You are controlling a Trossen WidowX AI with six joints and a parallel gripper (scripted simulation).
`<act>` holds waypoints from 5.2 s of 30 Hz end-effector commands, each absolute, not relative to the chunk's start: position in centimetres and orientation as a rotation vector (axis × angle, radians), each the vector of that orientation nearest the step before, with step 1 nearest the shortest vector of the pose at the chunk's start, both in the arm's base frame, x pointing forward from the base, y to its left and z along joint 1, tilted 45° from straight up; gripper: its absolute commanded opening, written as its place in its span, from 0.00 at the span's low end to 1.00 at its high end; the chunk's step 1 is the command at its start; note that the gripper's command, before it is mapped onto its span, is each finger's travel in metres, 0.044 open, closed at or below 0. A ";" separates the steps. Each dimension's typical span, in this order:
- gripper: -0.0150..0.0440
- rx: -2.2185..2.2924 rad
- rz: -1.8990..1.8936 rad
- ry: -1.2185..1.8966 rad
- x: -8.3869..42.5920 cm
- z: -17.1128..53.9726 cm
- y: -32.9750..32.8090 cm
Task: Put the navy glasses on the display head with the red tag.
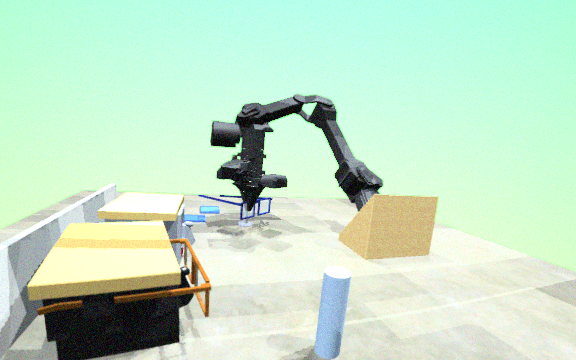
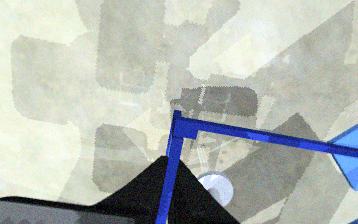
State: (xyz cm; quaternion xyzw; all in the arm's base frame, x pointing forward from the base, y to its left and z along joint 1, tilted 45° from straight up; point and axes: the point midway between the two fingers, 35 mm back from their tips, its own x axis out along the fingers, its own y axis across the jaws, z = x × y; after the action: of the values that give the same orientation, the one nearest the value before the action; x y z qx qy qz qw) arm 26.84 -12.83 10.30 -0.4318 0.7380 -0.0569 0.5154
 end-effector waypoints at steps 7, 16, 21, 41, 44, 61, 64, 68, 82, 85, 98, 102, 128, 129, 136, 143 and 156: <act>0.25 -1.038 -0.138 1.773 27.0 9.6 -12.2; 0.25 -1.038 -0.138 1.773 27.3 9.0 -11.6; 0.25 -1.038 -0.138 1.773 27.4 8.8 -11.4; 0.25 -1.038 -0.138 1.772 28.2 7.9 -10.6; 0.25 -1.038 -0.138 1.772 28.3 7.7 -10.4; 0.25 -1.037 -0.138 1.772 28.8 7.2 -10.0; 0.25 -1.037 -0.138 1.772 28.8 7.2 -10.0; 0.25 -1.037 -0.138 1.772 28.8 7.2 -10.0; 0.25 -1.038 -0.138 1.772 28.5 7.4 -10.2; 0.25 -1.038 -0.138 1.772 28.4 7.5 -10.2; 0.25 -1.036 -0.136 1.773 28.5 11.9 -6.3; 0.25 -1.037 -0.123 1.773 28.3 12.1 -6.3; 0.25 -1.163 0.445 1.595 22.4 17.2 -8.0; 0.25 -1.173 0.464 1.581 22.2 17.4 -8.0; 0.25 -1.255 0.587 1.473 20.5 18.5 -8.0; 0.25 -1.358 0.689 1.350 18.8 19.4 -7.8; 0.25 -1.603 0.819 1.103 16.0 20.9 -6.9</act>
State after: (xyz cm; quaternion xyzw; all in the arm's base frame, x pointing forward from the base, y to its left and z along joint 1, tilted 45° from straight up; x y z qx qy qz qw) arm 16.47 -7.19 20.74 -0.6418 0.4784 0.3291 0.5009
